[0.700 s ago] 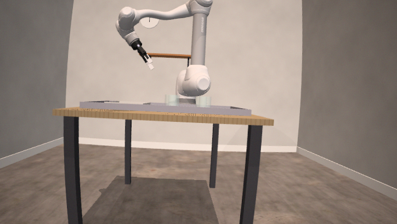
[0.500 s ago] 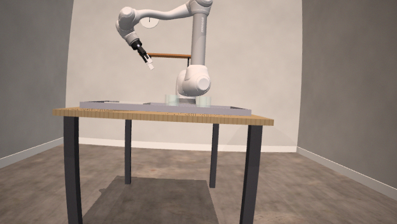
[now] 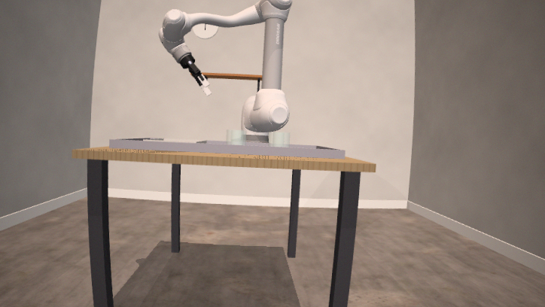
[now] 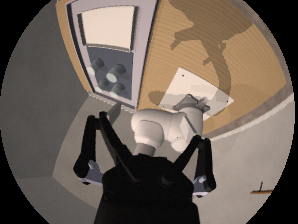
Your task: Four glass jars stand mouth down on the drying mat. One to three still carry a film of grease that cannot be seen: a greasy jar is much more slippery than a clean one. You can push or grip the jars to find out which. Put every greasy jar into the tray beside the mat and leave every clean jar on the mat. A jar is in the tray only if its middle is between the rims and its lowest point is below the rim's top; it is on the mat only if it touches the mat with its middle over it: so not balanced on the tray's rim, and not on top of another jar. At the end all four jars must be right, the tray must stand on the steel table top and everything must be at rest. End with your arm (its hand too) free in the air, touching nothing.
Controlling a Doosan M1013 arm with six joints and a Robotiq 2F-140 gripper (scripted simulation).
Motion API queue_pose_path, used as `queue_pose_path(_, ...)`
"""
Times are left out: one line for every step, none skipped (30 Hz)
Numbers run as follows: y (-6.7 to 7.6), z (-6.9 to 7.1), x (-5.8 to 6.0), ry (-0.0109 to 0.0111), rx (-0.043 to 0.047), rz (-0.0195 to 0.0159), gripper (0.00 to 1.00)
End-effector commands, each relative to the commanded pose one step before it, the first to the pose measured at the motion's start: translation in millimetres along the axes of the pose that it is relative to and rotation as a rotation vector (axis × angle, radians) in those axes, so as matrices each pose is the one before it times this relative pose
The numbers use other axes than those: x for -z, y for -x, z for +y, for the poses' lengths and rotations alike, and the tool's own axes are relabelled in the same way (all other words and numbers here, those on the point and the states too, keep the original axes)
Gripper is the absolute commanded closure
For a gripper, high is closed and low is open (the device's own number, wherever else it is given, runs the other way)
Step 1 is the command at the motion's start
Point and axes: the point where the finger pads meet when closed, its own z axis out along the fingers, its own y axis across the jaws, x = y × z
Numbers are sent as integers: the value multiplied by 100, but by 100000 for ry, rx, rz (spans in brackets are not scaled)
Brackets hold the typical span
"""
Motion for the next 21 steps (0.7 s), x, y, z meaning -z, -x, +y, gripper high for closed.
queue_pose_path(7,0,3,-13,12,-5,0)
queue_pose_path(0,0,0,0,0,0,0)
queue_pose_path(0,0,0,0,0,0,0)
queue_pose_path(0,0,0,0,0,0,0)
queue_pose_path(0,0,0,0,0,0,0)
queue_pose_path(0,0,0,0,0,0,0)
queue_pose_path(0,0,0,0,0,0,0)
queue_pose_path(0,0,0,0,0,0,0)
queue_pose_path(0,0,0,0,0,0,0)
queue_pose_path(0,0,0,0,0,0,0)
queue_pose_path(0,0,0,0,0,0,0)
queue_pose_path(0,0,0,0,0,0,0)
queue_pose_path(0,0,0,0,0,0,0)
queue_pose_path(178,-424,-480,1129,1403,-308,0)
queue_pose_path(171,-432,-476,1129,1403,-308,0)
queue_pose_path(163,-440,-472,1129,1403,-308,0)
queue_pose_path(156,-447,-467,1129,1403,-308,0)
queue_pose_path(148,-455,-462,1129,1403,-308,0)
queue_pose_path(140,-462,-458,1129,1403,-308,0)
queue_pose_path(132,-469,-453,1129,1403,-308,0)
queue_pose_path(124,-476,-448,1129,1403,-308,0)
